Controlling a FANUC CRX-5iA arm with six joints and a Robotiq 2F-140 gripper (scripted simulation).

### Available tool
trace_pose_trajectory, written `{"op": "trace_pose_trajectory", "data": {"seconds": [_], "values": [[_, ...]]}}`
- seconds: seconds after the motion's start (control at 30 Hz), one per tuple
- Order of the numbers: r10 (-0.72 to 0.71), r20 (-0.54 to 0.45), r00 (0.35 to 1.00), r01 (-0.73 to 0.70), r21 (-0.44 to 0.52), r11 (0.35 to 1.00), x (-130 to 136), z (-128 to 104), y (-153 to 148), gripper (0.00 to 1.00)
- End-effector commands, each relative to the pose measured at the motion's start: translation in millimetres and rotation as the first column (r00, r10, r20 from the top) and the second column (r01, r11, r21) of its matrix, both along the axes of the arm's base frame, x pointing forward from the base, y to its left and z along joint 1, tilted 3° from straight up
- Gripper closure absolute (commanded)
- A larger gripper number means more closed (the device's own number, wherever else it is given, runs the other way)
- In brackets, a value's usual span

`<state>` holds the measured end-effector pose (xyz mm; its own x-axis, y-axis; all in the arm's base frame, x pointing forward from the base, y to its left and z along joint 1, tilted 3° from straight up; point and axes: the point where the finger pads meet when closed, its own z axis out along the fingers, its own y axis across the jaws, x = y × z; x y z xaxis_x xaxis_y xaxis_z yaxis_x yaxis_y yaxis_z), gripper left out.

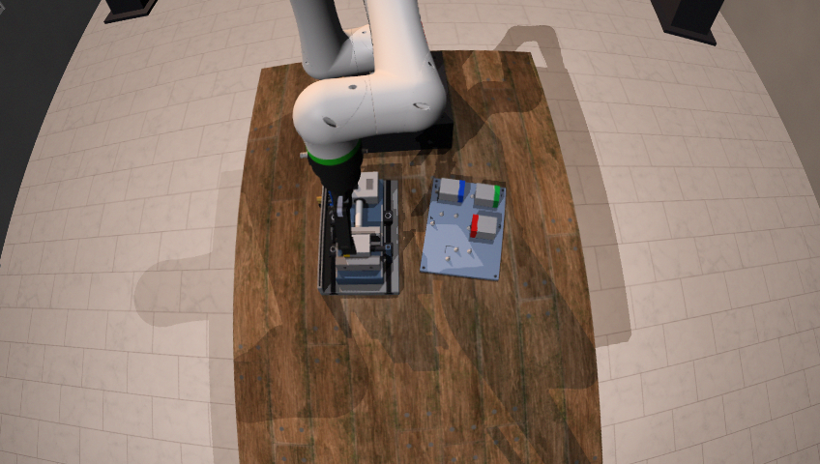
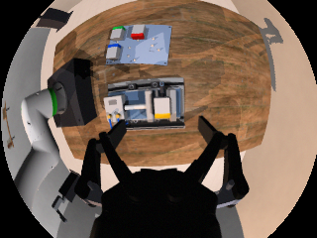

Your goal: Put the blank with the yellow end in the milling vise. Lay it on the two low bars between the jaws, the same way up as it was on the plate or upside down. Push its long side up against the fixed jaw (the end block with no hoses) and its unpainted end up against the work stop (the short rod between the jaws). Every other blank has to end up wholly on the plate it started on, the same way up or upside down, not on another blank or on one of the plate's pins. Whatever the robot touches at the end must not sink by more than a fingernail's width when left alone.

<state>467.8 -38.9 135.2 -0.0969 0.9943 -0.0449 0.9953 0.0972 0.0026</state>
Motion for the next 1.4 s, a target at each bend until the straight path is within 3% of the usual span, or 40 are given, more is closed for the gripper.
{"op": "trace_pose_trajectory", "data": {"seconds": [0.0,1.37], "values": [[0.0,0.001,1.0,0.0,0.0,1.0,0.4,8.4,0.3,0.0],[0.0,0.002,1.0,0.0,0.0,1.0,0.7,-4.3,-0.3,0.0]]}}
